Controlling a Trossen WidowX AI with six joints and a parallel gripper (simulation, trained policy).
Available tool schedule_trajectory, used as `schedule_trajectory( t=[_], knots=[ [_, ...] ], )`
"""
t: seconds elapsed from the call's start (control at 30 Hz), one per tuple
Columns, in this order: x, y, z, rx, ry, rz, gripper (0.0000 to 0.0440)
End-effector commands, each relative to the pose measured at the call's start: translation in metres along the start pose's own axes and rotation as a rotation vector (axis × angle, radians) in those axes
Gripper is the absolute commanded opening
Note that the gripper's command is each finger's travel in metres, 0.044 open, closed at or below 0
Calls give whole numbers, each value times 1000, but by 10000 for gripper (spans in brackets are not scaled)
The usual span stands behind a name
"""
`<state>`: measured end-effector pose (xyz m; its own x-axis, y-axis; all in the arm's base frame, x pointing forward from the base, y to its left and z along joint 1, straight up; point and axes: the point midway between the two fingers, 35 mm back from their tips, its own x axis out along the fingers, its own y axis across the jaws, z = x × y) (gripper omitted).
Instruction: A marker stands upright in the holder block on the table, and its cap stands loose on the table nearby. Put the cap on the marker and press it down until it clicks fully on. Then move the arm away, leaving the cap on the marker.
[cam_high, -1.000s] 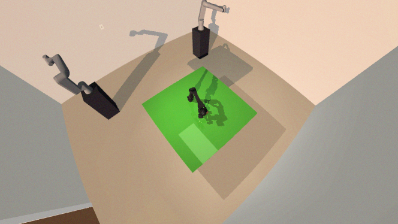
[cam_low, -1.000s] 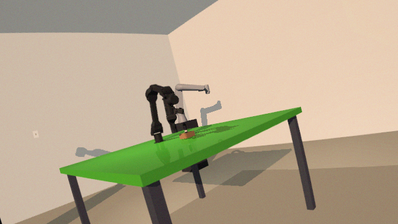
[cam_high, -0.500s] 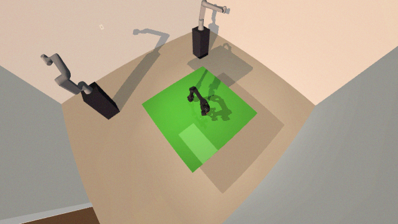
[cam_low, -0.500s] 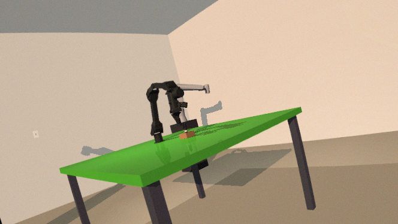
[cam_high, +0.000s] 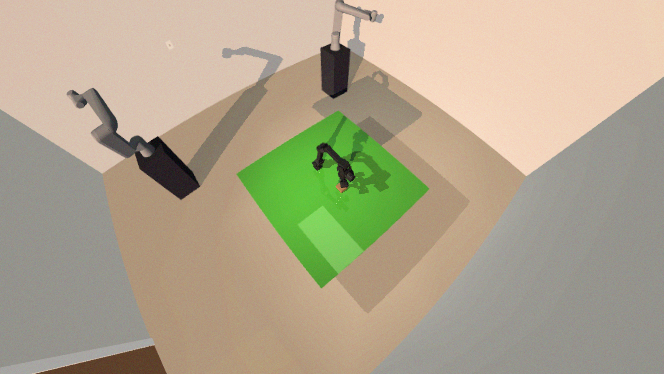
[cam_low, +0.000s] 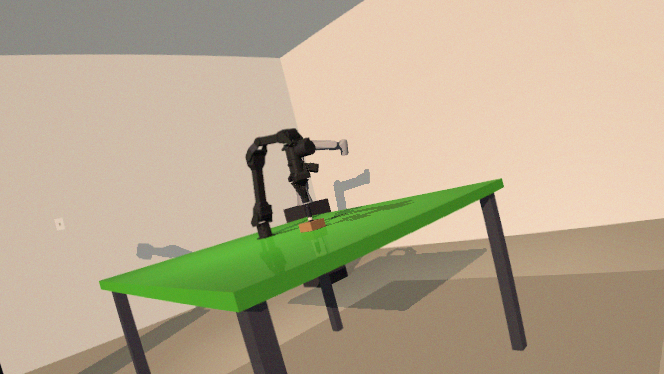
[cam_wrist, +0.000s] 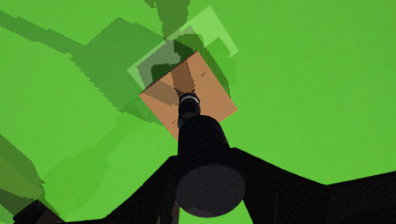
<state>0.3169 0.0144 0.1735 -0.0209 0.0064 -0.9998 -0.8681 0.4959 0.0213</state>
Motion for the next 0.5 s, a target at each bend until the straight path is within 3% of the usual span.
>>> schedule_trajectory(
  t=[0.0, 0.47],
  knots=[
    [-5, 6, 6, -4, -5, 4, 0],
    [15, 8, 4, -5, 28, 52, 0]
  ],
)
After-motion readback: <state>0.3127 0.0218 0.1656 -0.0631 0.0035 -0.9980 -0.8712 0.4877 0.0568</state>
